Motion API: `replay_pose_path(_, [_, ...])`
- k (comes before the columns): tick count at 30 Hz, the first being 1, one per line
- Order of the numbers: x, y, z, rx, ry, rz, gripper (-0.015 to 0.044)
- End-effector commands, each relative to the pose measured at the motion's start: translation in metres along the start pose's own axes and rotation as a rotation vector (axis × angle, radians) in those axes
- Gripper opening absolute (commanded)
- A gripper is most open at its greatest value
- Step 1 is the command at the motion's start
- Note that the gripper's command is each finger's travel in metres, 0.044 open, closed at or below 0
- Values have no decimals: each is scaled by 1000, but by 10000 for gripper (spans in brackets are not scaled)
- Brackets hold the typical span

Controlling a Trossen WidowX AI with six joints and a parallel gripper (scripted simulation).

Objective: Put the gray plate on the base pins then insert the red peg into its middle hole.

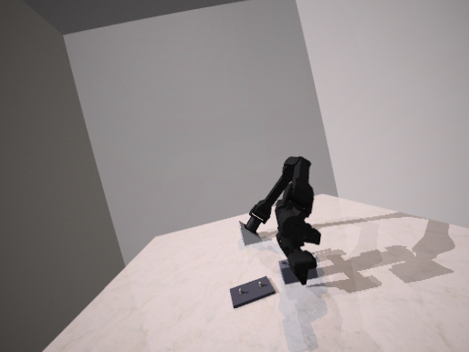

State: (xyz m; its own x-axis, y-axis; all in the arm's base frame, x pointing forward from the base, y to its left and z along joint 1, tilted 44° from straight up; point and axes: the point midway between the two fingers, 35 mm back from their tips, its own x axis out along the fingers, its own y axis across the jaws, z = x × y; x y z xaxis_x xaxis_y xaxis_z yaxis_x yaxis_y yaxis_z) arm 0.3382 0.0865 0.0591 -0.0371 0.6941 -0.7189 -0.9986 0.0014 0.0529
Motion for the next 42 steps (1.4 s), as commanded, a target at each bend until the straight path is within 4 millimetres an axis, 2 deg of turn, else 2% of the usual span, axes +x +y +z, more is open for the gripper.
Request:
replay_pose_path(1, [1, 0, 0, 5, -5, -2, 335])
replay_pose_path(8, [1, 0, 0, 5, -5, -2, 151])
replay_pose_path(21, [1, 0, 0, 5, -5, -2, 65])
replay_pose_path(24, [-1, -1, 0, 5, -4, -2, 0])
replay_pose_path(42, [-57, -12, 2, 12, 10, -24, 0])
